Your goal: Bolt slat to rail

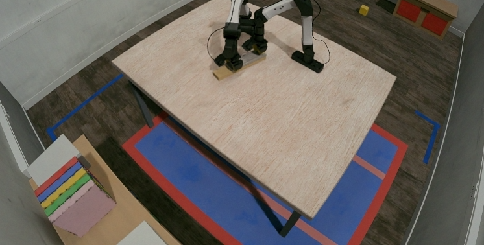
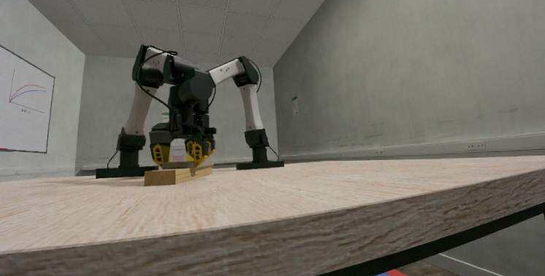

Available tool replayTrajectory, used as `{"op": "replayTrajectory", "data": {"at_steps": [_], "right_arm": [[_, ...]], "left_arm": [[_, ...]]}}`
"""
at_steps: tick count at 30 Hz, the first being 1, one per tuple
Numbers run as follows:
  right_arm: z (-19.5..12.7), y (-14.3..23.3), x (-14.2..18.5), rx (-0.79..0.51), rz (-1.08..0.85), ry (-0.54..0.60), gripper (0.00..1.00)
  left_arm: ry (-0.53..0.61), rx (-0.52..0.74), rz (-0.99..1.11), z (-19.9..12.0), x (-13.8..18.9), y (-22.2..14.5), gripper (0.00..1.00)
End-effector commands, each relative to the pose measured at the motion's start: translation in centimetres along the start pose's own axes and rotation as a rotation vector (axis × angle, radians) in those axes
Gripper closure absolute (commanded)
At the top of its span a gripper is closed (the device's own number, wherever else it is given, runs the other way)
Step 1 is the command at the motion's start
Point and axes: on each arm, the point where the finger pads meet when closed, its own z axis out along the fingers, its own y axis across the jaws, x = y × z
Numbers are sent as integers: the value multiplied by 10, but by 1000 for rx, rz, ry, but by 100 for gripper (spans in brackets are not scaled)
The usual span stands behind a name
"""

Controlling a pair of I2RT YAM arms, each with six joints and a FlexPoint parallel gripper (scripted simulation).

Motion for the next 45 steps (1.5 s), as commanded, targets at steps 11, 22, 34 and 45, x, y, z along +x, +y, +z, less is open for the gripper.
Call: {"op": "replayTrajectory", "data": {"at_steps": [11, 22, 34, 45], "right_arm": [[-7, 3, -3, -15, 1, -17, 33], [-7, 3, -3, -15, 1, -17, 33], [-7, 3, -3, -15, 1, -17, 33], [-7, 3, -3, -15, 1, -17, 33]], "left_arm": [[-50, 28, -472, -17, -8, -5, 64], [-49, 29, -472, -17, -8, -5, 64], [-48, 29, -469, -14, -7, -4, 64], [-39, 14, -469, -6, -7, -4, 64]]}}
